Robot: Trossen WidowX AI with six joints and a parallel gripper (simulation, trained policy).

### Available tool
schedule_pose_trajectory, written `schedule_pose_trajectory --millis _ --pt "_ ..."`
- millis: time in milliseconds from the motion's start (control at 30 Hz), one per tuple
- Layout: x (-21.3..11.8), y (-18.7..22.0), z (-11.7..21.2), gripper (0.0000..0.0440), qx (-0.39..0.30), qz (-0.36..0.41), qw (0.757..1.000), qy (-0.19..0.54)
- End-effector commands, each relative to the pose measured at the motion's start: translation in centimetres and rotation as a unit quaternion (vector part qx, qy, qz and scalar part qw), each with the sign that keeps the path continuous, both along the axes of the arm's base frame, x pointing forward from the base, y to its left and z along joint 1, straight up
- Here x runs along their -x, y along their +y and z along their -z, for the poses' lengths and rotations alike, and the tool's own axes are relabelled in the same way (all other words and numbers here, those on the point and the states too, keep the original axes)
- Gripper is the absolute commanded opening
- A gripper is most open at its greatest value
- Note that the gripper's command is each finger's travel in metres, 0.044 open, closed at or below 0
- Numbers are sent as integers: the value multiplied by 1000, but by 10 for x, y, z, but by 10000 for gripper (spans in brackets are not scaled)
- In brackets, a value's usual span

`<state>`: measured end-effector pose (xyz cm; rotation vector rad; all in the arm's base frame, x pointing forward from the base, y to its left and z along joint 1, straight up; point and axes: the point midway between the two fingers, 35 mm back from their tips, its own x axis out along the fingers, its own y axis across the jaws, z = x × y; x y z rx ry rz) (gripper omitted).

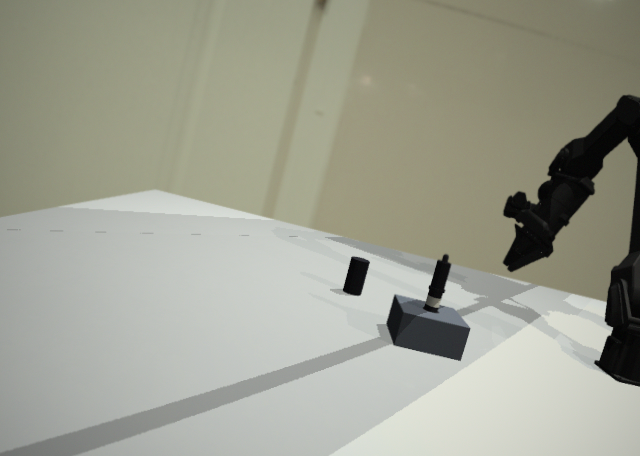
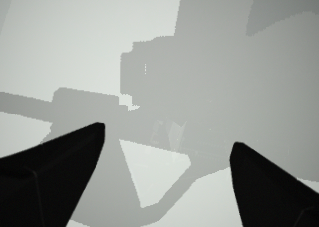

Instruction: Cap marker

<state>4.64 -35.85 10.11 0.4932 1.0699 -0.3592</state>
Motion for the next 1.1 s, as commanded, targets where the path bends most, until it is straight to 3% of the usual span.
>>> schedule_pose_trajectory --millis 0,1067 --pt "-4 -3 0 305 3 -5 1000 9" --pt "-48 -14 2 305 14 -46 996 79"
